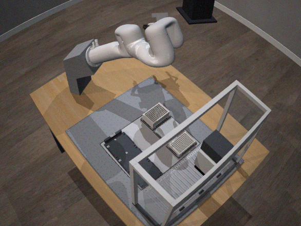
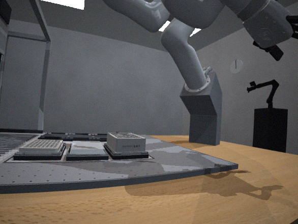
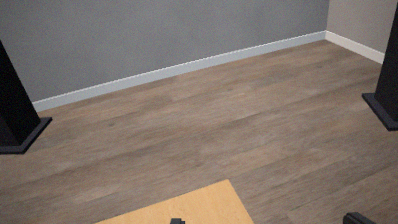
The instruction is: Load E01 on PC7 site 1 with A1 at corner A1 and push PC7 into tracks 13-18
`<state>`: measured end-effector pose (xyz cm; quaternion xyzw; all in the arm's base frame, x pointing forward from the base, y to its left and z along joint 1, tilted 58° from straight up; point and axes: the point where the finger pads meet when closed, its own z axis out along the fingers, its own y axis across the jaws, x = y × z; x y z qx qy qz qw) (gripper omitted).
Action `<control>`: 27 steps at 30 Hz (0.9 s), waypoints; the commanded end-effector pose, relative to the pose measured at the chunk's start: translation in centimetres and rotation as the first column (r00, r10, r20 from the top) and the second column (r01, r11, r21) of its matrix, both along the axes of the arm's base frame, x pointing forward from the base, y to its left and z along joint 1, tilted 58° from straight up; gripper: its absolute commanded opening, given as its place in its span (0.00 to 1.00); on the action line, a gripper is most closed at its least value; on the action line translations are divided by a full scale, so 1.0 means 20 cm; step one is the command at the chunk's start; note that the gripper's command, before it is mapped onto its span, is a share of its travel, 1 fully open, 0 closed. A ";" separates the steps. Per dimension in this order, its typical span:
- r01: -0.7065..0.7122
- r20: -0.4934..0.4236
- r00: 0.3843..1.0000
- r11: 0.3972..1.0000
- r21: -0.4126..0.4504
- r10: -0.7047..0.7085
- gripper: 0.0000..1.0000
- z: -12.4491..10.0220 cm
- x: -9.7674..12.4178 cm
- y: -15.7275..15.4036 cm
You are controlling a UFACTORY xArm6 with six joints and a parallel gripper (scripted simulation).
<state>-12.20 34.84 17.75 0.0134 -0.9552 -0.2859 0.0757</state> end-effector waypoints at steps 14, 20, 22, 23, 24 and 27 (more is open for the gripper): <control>-0.001 -0.001 1.000 1.000 0.002 0.001 1.00 0.00 0.00 0.00; 0.078 -0.010 0.997 0.997 0.011 -0.078 1.00 0.03 0.06 0.04; 0.078 -0.010 0.997 0.997 0.011 -0.078 1.00 0.04 0.10 0.06; 0.078 -0.010 0.997 0.997 0.011 -0.078 1.00 0.05 0.12 0.07; 0.078 -0.010 0.997 0.997 0.011 -0.078 1.00 0.06 0.14 0.08; 0.144 -0.019 0.989 0.989 0.017 -0.143 1.00 0.07 0.19 0.10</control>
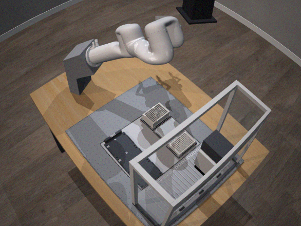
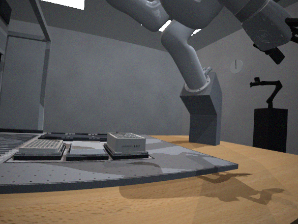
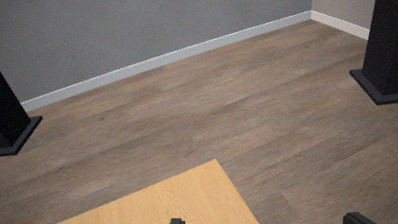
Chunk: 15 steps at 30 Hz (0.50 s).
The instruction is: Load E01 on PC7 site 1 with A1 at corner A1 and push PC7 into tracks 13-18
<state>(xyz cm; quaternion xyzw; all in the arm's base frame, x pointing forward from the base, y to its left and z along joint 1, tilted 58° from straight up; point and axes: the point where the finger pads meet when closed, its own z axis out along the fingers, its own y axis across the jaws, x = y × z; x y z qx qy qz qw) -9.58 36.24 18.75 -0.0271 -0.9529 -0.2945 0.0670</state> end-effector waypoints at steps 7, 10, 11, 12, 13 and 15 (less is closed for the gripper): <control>0.073 -0.012 0.997 0.997 0.008 -0.073 1.00 0.06 0.17 0.08; 0.150 -0.022 0.989 0.989 0.016 -0.150 1.00 0.08 0.24 0.10; 0.150 -0.022 0.989 0.989 0.016 -0.150 1.00 0.09 0.26 0.10; 0.150 -0.022 0.988 0.989 0.016 -0.150 1.00 0.10 0.28 0.11; 0.150 -0.022 0.989 0.989 0.016 -0.150 1.00 0.10 0.31 0.12; 0.150 -0.022 0.988 0.989 0.016 -0.150 1.00 0.11 0.33 0.13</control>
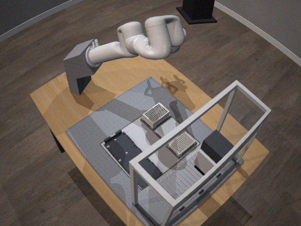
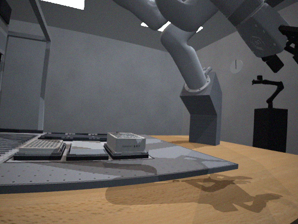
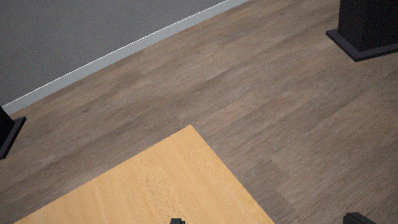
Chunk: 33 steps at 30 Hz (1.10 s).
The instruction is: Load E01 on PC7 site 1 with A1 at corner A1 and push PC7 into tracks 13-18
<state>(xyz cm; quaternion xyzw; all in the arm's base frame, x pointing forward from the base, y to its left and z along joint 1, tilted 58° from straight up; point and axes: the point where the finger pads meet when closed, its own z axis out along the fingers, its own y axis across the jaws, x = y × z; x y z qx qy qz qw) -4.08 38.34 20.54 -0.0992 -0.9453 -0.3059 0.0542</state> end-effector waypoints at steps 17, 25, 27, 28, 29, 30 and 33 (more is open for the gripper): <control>0.154 -0.022 0.988 0.988 0.023 -0.154 1.00 0.13 0.39 0.08; 0.227 -0.033 0.974 0.973 0.035 -0.226 1.00 0.18 0.56 0.08; 0.259 -0.038 0.966 0.965 0.041 -0.257 1.00 0.19 0.58 0.08; 0.290 -0.043 0.957 0.956 0.046 -0.288 1.00 0.19 0.61 0.08; 0.297 -0.044 0.954 0.954 0.047 -0.296 1.00 0.20 0.63 0.07; 0.298 -0.044 0.954 0.954 0.047 -0.296 1.00 0.21 0.65 0.07; 0.298 -0.044 0.954 0.954 0.047 -0.296 1.00 0.23 0.73 0.07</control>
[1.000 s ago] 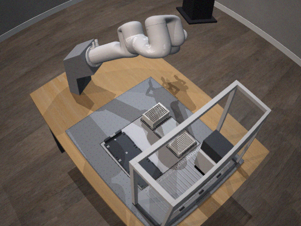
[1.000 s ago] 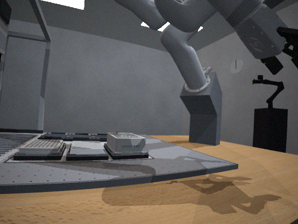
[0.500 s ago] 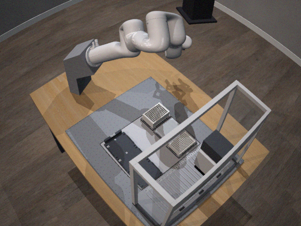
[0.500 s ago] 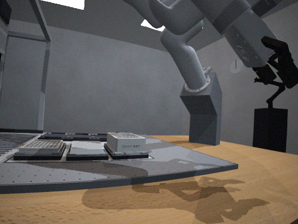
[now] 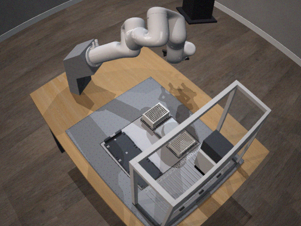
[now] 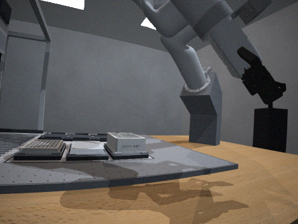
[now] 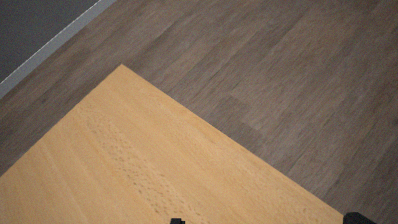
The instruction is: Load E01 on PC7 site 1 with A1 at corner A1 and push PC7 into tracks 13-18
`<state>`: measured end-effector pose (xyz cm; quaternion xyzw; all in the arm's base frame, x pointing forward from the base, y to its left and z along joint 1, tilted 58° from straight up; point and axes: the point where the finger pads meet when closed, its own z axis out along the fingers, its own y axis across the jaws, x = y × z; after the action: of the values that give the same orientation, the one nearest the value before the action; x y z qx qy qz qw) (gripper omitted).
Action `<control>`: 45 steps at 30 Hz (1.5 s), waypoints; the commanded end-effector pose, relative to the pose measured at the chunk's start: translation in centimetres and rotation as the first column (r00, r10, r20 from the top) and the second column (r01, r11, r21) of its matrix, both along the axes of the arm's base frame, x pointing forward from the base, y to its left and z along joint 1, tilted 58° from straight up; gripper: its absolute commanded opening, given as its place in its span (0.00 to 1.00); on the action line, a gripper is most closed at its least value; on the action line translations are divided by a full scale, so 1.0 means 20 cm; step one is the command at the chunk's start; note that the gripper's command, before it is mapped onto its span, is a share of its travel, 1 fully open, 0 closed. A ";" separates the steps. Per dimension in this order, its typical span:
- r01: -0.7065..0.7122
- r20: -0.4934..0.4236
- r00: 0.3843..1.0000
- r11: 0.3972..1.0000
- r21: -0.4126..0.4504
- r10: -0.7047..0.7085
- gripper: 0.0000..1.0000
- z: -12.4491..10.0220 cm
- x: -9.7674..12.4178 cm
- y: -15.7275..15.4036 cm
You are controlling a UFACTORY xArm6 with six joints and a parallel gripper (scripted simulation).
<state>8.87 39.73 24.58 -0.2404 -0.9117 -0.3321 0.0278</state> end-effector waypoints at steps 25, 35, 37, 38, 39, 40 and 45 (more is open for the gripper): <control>0.218 -0.022 0.976 0.974 0.056 -0.217 1.00 0.20 0.58 -0.12; 0.285 -0.029 0.959 0.956 0.076 -0.283 1.00 0.26 0.74 -0.20; 0.344 -0.034 0.939 0.934 0.096 -0.343 1.00 0.27 0.79 -0.22; 0.348 -0.035 0.937 0.932 0.097 -0.346 1.00 0.28 0.81 -0.23; 0.348 -0.035 0.937 0.932 0.097 -0.346 1.00 0.29 0.83 -0.24; 0.348 -0.035 0.937 0.932 0.097 -0.347 1.00 0.30 0.85 -0.25; 0.377 -0.037 0.926 0.920 0.108 -0.376 1.00 0.32 0.91 -0.29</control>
<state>26.25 34.36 30.62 -0.4000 -0.8362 -0.3749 -0.0132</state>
